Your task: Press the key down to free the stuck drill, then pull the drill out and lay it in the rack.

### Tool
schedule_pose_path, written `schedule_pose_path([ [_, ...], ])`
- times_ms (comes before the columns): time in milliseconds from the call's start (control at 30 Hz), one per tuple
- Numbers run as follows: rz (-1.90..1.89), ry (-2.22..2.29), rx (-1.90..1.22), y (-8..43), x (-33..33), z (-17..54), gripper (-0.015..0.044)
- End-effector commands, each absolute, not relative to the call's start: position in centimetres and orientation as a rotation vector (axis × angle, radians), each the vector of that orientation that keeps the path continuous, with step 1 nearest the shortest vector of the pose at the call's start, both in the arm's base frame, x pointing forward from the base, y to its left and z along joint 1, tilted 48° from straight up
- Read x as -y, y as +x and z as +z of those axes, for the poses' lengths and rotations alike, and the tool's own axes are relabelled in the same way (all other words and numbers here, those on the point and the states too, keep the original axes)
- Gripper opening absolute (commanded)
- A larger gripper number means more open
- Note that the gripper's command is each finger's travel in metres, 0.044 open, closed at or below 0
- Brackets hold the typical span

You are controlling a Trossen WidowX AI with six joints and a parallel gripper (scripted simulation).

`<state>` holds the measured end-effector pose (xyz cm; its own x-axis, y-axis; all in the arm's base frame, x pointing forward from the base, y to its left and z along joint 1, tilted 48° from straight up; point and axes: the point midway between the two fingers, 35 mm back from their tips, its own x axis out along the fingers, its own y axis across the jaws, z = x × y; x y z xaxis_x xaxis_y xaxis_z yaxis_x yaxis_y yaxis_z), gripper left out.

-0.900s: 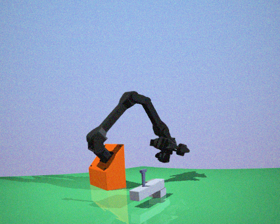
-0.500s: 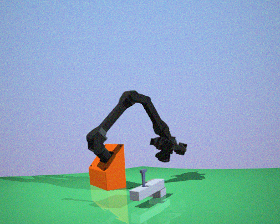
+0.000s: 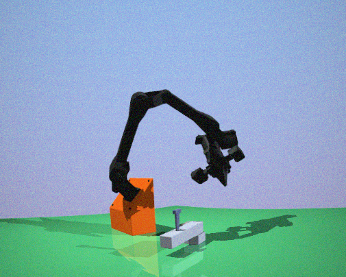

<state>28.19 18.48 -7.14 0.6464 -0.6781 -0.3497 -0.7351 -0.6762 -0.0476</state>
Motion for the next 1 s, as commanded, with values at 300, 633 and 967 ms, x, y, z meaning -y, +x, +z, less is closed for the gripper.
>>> schedule_pose_path([
  [300,-0.196,-1.242,-1.499,31.8,-4.8,4.3,0.0],
  [633,-0.353,-0.965,-1.498,31.3,-1.9,6.4,0.0],
  [967,-0.353,-0.966,-1.498,31.5,-1.2,5.8,0.0],
])
